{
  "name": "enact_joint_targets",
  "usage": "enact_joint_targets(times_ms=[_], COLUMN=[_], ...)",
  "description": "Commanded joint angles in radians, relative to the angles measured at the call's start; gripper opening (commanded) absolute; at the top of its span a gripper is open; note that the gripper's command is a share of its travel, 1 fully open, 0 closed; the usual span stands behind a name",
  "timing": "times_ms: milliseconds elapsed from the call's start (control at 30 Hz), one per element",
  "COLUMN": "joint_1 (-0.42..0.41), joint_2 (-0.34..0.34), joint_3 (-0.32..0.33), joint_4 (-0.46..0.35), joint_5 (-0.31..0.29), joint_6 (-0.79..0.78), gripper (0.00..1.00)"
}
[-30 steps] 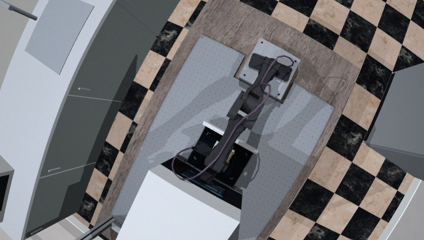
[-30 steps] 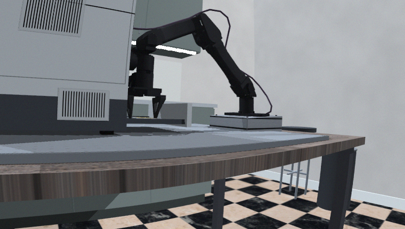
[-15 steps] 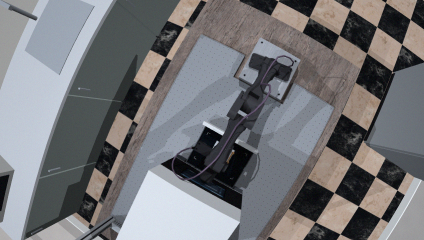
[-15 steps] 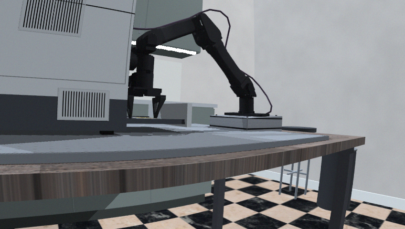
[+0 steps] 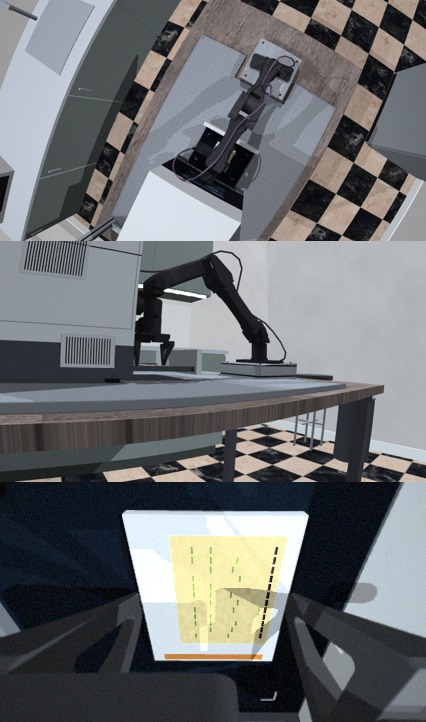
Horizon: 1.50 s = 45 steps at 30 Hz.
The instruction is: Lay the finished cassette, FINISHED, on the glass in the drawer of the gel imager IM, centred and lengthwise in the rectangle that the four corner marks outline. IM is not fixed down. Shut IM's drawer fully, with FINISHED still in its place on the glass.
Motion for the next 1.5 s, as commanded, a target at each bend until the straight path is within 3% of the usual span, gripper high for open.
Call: enact_joint_targets(times_ms=[0,633,733,933,1133,1167,1267,1400,1433,1467], joint_1=[0.0,0.01,0.009,0.01,0.01,0.009,0.01,0.01,0.009,0.009], joint_2=[-0.011,-0.002,-0.065,-0.019,-0.009,-0.061,-0.029,-0.013,-0.064,-0.062], joint_3=[0.021,0.042,-0.061,0.005,0.021,-0.049,0.002,0.018,-0.052,-0.049], joint_4=[-0.004,-0.019,0.07,0.065,0.037,0.089,0.086,0.072,0.111,0.11], joint_5=[0.004,0.013,0.009,0.01,0.01,0.008,0.008,0.008,0.006,0.006], joint_6=[0.003,0.007,0.008,0.007,0.007,0.007,0.007,0.007,0.008,0.008], gripper=[0.91,0.91,0.91,0.91,0.91,0.91,0.91,0.91,0.91,0.91])
